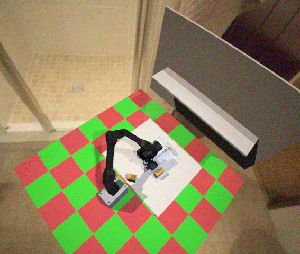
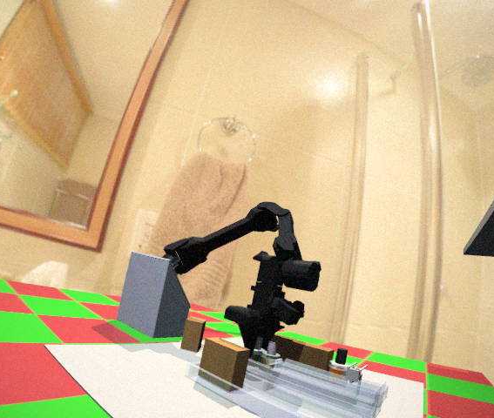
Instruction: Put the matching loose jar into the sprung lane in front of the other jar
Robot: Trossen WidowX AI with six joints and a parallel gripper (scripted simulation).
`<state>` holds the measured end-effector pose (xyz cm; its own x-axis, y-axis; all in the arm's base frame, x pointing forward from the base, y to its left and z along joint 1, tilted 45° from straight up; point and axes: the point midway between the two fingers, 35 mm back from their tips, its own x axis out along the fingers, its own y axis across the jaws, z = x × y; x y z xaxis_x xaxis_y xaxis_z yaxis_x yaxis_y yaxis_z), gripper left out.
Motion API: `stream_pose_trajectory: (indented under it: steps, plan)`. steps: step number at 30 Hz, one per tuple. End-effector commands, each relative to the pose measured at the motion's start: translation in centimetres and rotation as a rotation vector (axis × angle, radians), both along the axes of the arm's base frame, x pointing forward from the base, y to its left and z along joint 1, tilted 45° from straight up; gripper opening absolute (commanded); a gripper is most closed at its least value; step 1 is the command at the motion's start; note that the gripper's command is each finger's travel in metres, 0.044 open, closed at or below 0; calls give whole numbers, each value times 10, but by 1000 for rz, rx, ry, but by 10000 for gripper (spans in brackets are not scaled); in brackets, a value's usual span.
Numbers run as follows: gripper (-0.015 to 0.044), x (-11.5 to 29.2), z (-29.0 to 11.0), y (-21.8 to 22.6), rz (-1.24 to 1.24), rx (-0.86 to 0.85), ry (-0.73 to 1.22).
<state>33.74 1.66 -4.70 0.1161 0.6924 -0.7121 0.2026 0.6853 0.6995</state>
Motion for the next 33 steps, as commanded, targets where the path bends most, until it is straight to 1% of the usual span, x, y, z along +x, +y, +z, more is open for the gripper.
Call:
stream_pose_trajectory:
  steps: [1,14,24,25,33]
  plan:
    - [0,-1,0,0,-2,5,-7]
    - [0,-2,0,0,-2,5,-7]
    - [262,-1,0,0,-2,4,-7]
    - [279,-1,0,0,-2,4,-7]
    - [279,-3,10,-11,-2,4,-7]
